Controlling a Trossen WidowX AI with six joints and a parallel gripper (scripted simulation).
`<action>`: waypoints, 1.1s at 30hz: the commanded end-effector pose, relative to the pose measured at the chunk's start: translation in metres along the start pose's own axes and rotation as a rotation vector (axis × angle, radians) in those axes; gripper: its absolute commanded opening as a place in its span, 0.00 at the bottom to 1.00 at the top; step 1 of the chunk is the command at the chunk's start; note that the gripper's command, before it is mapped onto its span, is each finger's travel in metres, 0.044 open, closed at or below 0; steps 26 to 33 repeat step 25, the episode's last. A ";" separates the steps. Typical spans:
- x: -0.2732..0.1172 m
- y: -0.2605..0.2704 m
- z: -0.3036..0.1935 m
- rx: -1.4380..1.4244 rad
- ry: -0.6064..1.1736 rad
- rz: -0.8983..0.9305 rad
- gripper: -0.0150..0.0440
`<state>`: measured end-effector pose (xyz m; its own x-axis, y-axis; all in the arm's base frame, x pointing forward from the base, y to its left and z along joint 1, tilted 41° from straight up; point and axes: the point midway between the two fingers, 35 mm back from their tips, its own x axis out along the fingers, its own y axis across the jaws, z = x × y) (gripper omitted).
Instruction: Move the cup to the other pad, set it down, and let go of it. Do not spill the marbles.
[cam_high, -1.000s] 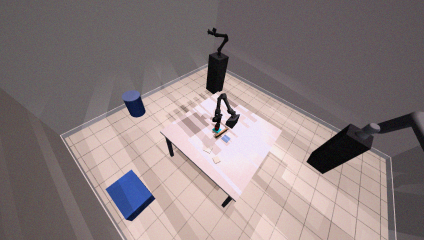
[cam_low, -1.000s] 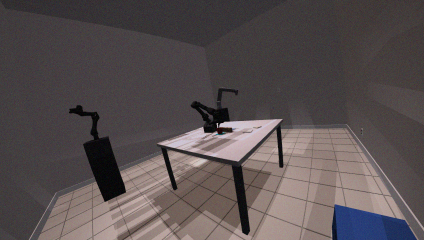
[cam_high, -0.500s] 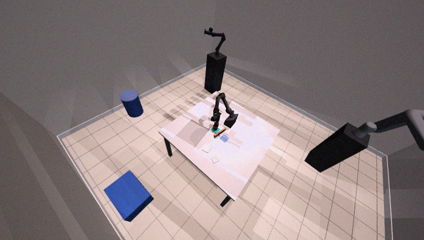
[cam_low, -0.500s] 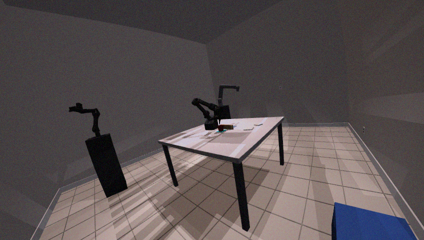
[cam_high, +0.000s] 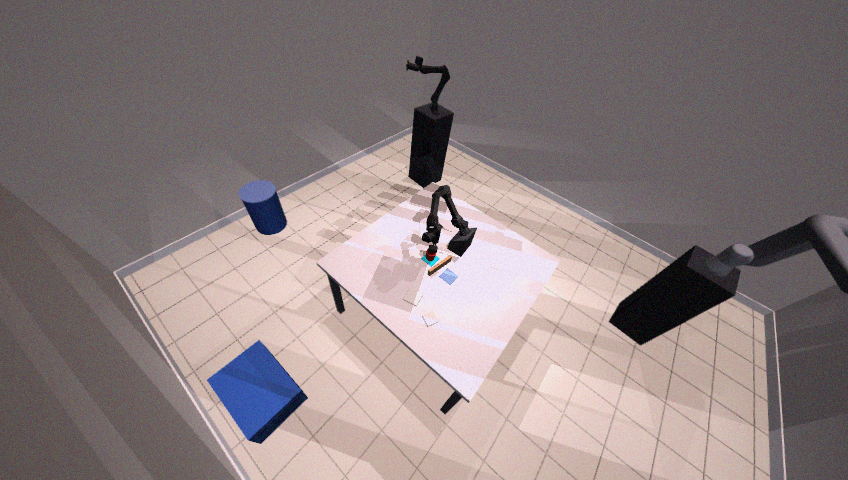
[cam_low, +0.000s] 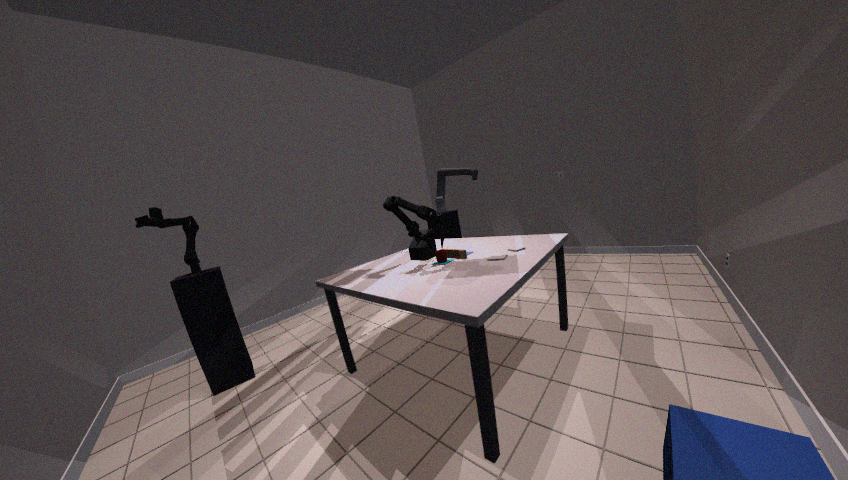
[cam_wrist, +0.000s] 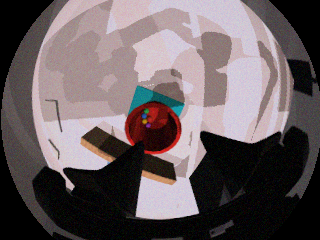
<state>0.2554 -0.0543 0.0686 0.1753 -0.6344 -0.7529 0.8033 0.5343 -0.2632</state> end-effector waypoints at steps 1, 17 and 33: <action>-0.003 0.000 0.000 -0.002 0.001 0.000 0.96; -0.062 0.004 -0.003 0.002 0.000 -0.001 1.00; -0.061 0.005 -0.004 -0.003 -0.001 0.002 1.00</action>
